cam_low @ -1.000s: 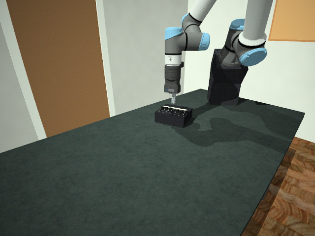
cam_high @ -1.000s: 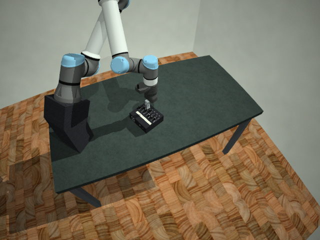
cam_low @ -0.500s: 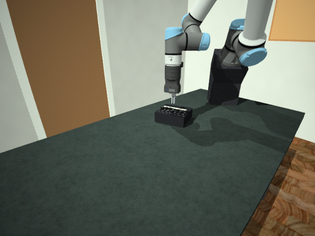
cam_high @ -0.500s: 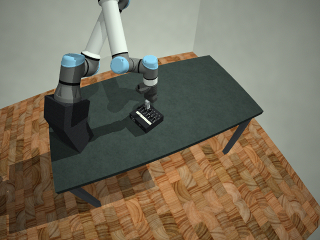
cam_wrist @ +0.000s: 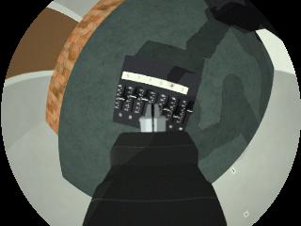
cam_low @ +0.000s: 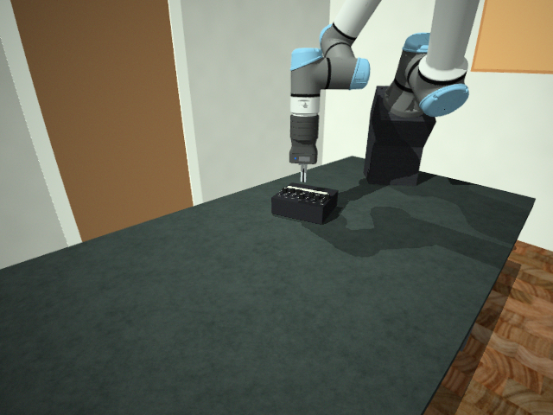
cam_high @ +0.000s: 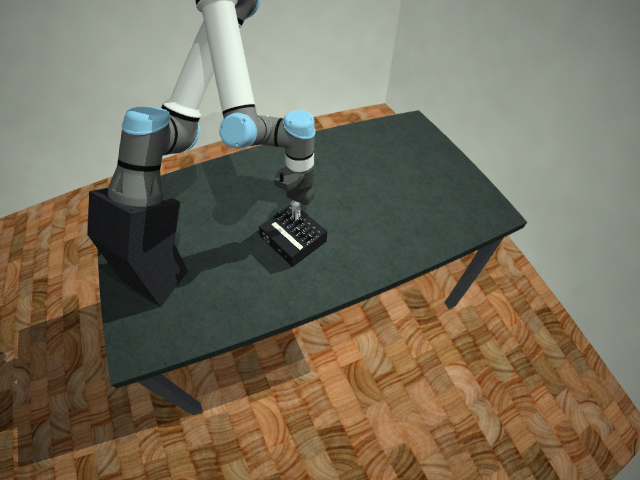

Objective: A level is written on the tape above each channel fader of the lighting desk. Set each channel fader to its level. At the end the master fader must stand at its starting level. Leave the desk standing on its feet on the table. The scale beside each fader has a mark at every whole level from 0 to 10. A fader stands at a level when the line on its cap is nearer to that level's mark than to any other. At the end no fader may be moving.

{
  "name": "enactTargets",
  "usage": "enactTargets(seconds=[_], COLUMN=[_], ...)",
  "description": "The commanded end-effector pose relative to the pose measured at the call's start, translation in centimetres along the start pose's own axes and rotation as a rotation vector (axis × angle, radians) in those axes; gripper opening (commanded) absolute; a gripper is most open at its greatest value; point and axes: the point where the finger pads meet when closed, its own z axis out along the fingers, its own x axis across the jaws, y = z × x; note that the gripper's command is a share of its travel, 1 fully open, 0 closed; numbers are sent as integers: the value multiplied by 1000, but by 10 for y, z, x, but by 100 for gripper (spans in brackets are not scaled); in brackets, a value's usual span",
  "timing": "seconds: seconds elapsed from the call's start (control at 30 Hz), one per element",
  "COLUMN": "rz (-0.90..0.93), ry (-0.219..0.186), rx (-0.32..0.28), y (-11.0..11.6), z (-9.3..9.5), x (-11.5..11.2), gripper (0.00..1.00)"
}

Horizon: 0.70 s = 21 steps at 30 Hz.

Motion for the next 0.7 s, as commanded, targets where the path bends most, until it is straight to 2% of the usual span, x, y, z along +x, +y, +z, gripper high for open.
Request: enactTargets(seconds=[0.0,0.67], rz=[-97,-725], ry=[2,1], rx=[-3,-4], y=[-1,1], z=[0,1], x=[-2,-10], gripper=[0,0])
